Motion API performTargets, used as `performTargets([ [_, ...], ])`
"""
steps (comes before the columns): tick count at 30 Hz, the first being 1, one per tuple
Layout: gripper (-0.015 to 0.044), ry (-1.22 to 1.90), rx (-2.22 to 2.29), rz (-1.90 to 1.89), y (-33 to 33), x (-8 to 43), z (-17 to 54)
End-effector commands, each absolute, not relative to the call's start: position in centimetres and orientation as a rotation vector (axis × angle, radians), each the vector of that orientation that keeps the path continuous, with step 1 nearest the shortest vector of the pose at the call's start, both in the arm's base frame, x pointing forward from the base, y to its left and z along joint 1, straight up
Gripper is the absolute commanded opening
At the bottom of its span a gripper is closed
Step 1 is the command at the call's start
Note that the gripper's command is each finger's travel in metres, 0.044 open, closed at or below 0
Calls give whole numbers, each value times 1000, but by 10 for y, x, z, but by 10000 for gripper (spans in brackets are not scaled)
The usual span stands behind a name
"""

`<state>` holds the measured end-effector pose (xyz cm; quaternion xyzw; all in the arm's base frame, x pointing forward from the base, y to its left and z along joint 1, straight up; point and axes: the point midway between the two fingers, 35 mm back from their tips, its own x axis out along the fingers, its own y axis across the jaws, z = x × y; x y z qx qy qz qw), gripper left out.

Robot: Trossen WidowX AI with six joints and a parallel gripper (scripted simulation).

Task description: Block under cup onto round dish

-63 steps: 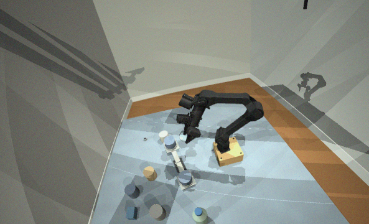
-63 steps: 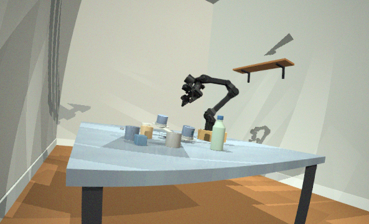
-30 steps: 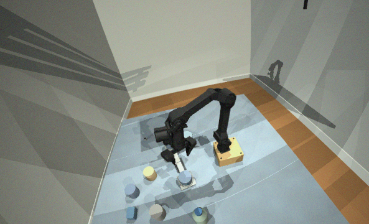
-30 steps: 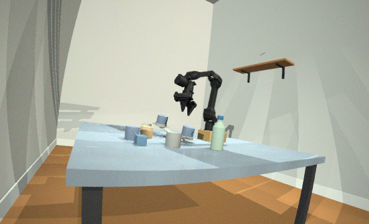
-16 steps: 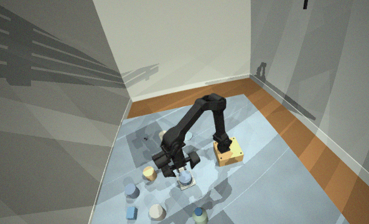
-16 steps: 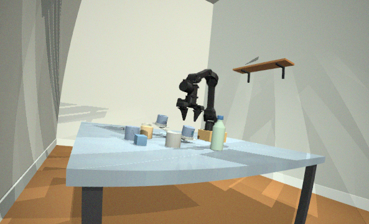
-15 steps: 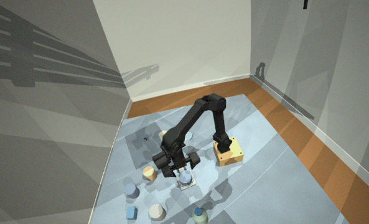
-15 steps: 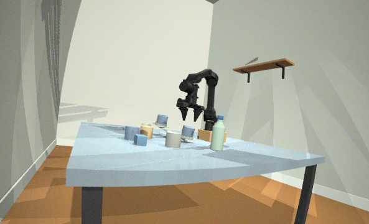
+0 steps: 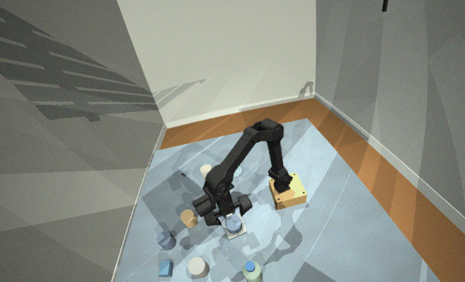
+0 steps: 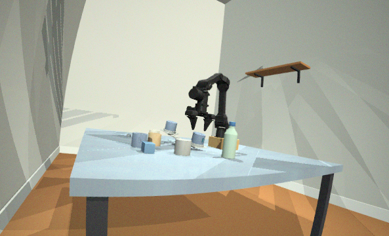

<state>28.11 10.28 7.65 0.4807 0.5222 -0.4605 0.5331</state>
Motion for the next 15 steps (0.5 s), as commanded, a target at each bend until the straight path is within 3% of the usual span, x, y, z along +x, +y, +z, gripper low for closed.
performTargets([
  [1,440,1244,1140,-1111,102,280,68],
  [15,440,1244,1140,-1111,102,281,45],
])
